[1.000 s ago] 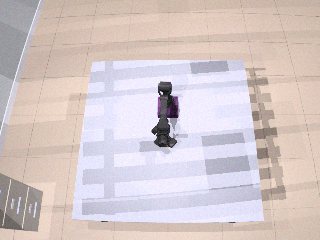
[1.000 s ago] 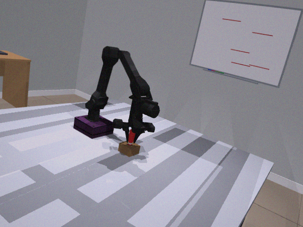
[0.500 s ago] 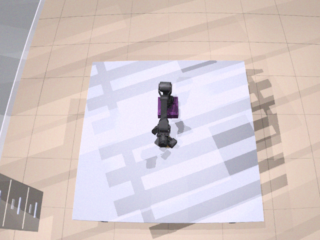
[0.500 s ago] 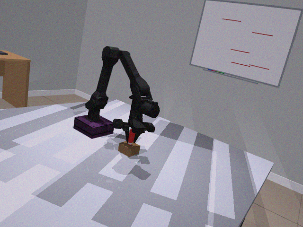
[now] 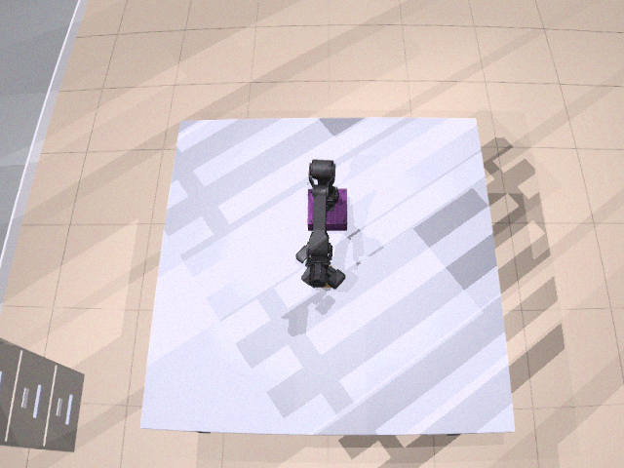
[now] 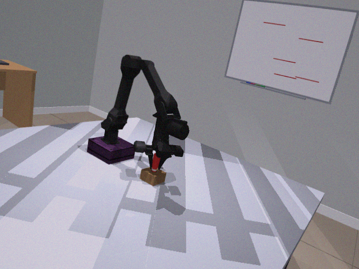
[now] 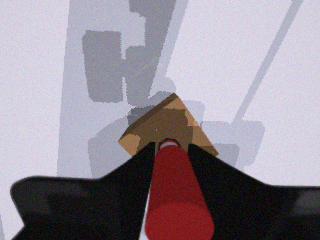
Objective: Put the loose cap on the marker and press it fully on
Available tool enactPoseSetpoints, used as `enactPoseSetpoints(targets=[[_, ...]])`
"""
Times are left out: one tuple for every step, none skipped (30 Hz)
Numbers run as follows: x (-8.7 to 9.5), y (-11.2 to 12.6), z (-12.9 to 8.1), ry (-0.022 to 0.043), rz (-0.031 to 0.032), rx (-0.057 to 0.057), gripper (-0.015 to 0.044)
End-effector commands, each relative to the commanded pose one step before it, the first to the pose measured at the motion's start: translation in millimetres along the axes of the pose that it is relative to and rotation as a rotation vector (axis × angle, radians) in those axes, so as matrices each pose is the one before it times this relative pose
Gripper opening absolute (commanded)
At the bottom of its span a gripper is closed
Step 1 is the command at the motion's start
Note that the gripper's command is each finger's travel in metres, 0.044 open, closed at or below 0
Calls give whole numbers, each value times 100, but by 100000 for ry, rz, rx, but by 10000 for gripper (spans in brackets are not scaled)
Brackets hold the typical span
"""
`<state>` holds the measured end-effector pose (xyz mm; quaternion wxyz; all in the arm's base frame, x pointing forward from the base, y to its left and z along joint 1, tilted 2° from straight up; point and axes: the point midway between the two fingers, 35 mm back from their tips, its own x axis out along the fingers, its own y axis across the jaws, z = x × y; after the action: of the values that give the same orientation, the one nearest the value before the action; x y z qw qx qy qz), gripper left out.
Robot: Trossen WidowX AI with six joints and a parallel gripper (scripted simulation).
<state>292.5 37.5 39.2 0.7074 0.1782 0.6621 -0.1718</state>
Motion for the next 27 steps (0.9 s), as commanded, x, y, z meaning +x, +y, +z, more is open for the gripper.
enactPoseSetpoints(targets=[[102, -26, -140, 691, -96, -40, 0], [0, 0, 0, 0, 0, 0, 0], [0, 0, 0, 0, 0, 0, 0], [0, 0, 0, 0, 0, 0, 0], [0, 0, 0, 0, 0, 0, 0], [0, 0, 0, 0, 0, 0, 0], [0, 0, 0, 0, 0, 0, 0], [0, 0, 0, 0, 0, 0, 0], [2, -7, 15, -1, -1, 0, 0], [2, -7, 15, -1, -1, 0, 0], [-3, 8, 8, -1, 1, 0, 0], [0, 0, 0, 0, 0, 0, 0], [0, 0, 0, 0, 0, 0, 0], [0, 0, 0, 0, 0, 0, 0], [-4, 9, 6, 0, 1, 0, 0], [0, 0, 0, 0, 0, 0, 0], [0, 0, 0, 0, 0, 0, 0], [0, 0, 0, 0, 0, 0, 0], [0, 0, 0, 0, 0, 0, 0], [0, 0, 0, 0, 0, 0, 0], [0, 0, 0, 0, 0, 0, 0], [0, 0, 0, 0, 0, 0, 0], [0, 9, 4, 0, 1, 0, 0], [0, 0, 0, 0, 0, 0, 0], [-70, 8, 102, -713, -11, 28, 26], [0, 0, 0, 0, 0, 0, 53], [0, 0, 0, 0, 0, 0, 79]])
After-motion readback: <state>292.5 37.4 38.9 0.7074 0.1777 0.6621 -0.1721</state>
